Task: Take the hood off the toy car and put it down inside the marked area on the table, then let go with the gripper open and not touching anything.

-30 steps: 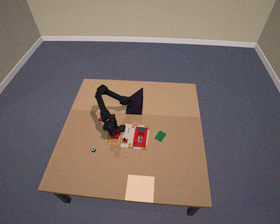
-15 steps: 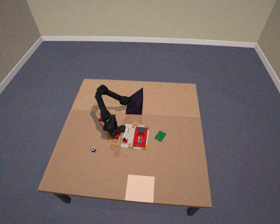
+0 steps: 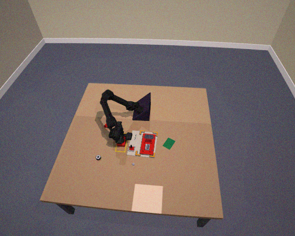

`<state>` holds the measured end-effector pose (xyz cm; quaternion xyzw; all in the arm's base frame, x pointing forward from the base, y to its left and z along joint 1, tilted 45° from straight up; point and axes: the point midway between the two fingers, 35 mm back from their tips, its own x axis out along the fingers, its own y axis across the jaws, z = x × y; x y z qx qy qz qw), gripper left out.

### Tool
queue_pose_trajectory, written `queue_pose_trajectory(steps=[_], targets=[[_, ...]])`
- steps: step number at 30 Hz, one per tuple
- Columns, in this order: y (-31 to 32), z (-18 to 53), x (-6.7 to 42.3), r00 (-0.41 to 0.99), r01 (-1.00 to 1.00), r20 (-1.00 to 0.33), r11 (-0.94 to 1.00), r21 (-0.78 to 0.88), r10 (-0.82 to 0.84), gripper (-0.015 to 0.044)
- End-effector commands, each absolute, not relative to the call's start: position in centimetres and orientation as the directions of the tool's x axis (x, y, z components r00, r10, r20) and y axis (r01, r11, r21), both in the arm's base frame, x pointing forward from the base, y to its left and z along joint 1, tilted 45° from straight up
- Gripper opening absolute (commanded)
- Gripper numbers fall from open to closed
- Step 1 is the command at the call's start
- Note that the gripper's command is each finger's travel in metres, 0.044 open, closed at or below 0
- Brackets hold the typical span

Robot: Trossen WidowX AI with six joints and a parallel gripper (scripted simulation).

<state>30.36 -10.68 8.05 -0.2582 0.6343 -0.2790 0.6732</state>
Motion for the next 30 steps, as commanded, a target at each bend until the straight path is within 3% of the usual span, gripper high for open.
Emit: queue_pose_trajectory(steps=[1, 14, 30], targets=[[-10.84, 7.93, 30.38, 0.041, 0.044, -0.707, 0.709, -0.704, -0.706, 0.0000], [-11.30, 7.49, 30.39, 0.041, 0.044, -0.707, 0.708, -0.705, -0.706, 0.0000], [-11.18, 7.58, 30.38, 0.040, 0.048, -0.709, 0.710, -0.702, -0.704, 0.0420]])
